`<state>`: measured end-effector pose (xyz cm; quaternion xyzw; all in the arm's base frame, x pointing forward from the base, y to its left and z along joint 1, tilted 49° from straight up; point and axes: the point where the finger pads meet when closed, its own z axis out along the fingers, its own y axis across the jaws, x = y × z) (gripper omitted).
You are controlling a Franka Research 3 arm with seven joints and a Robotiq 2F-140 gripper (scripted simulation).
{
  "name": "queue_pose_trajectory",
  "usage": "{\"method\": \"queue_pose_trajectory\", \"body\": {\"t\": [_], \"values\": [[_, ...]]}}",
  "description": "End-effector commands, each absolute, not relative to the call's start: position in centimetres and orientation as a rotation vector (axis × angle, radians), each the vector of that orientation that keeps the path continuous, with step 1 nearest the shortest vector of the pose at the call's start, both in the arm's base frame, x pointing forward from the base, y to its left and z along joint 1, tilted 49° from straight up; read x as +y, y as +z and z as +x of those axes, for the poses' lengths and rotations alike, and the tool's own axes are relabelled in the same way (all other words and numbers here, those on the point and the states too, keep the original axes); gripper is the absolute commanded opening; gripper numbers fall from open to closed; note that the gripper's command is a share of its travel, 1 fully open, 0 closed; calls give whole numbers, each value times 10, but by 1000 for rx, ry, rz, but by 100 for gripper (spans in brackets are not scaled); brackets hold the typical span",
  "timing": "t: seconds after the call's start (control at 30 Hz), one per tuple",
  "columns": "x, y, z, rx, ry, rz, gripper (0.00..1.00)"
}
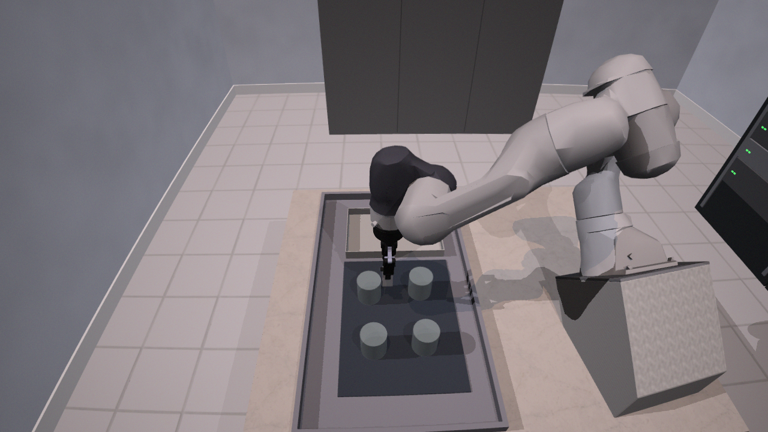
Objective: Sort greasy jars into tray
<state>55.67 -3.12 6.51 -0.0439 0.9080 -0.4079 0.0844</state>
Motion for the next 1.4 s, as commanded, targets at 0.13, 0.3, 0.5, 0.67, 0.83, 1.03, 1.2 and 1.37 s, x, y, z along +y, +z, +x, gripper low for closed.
{"method": "queue_pose_trajectory", "body": {"t": [0.13,0.3,0.5,0.67,0.83,1.03,1.2,1.37], "values": [[-33,66,557,2711,-1224,-132,0],[-33,66,558,2711,-1224,-132,0],[-32,66,559,2711,-1224,-132,0],[-32,66,559,2711,-1224,-132,0],[-32,66,560,2711,-1224,-132,0],[-32,66,560,2711,-1224,-132,0],[-32,67,561,2711,-1224,-132,0],[-32,67,561,2711,-1224,-132,0]]}}
